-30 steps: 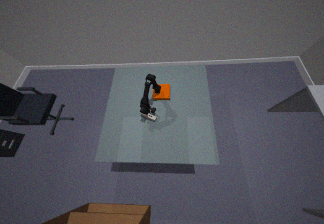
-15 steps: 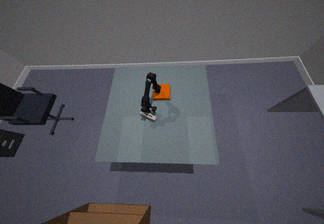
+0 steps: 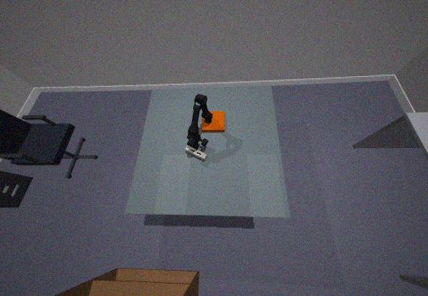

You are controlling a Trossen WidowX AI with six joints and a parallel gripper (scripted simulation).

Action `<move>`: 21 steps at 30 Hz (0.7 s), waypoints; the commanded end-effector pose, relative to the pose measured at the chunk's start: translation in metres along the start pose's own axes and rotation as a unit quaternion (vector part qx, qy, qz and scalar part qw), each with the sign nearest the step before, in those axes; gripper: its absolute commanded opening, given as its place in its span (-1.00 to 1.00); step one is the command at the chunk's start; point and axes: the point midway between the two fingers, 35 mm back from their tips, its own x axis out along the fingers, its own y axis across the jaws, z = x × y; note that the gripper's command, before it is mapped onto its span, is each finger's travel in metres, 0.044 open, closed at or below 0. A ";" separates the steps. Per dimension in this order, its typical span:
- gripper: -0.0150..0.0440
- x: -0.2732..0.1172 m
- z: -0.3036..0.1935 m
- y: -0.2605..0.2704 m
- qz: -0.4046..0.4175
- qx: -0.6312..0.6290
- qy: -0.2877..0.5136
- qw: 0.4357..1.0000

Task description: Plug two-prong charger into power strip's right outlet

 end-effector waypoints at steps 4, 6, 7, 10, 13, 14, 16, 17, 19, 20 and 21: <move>1.00 0.000 -0.009 0.000 0.000 0.003 -0.003 1.000; 1.00 0.000 -0.006 0.000 0.000 0.000 -0.004 1.000; 1.00 -0.003 -0.005 0.000 -0.001 -0.001 -0.016 1.000; 1.00 -0.021 0.000 0.000 -0.003 -0.002 -0.087 0.996; 1.00 -0.041 0.004 0.000 -0.003 -0.002 -0.163 0.987; 1.00 -0.048 0.005 0.000 -0.003 -0.001 -0.188 0.982; 1.00 -0.062 0.006 -0.001 -0.003 0.000 -0.238 0.971; 1.00 -0.068 0.006 -0.001 -0.002 0.001 -0.262 0.965; 1.00 -0.077 0.006 -0.001 -0.001 0.002 -0.293 0.956; 1.00 -0.078 0.006 -0.001 -0.001 0.003 -0.297 0.955; 1.00 -0.078 0.006 -0.001 -0.001 0.003 -0.297 0.955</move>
